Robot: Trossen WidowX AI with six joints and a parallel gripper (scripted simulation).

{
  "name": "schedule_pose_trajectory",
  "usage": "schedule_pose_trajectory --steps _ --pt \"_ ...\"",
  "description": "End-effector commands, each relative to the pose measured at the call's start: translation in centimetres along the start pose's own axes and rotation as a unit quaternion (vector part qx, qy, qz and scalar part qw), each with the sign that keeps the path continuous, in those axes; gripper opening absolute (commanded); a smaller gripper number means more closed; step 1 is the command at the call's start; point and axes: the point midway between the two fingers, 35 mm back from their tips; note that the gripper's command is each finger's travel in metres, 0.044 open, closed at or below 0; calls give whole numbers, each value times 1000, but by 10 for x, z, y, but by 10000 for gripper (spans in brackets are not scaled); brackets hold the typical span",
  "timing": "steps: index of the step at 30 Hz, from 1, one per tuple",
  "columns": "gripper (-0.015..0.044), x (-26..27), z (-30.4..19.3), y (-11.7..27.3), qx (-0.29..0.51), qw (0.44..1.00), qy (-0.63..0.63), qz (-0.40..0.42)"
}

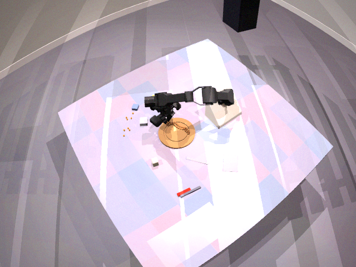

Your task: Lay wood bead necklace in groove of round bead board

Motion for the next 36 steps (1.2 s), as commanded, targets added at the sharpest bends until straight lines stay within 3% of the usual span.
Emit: schedule_pose_trajectory --steps 1,31,36 --pt "0 -1 0 5 2 1000 -1 0" --pt "0 -15 4 1 2 1000 -1 0" --pt "131 -13 5 4 0 1000 1 4"
Point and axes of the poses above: the point midway between the two fingers, 35 mm back from their tips, its own y axis back along the fingers, its own x axis across the jaws, z = x × y
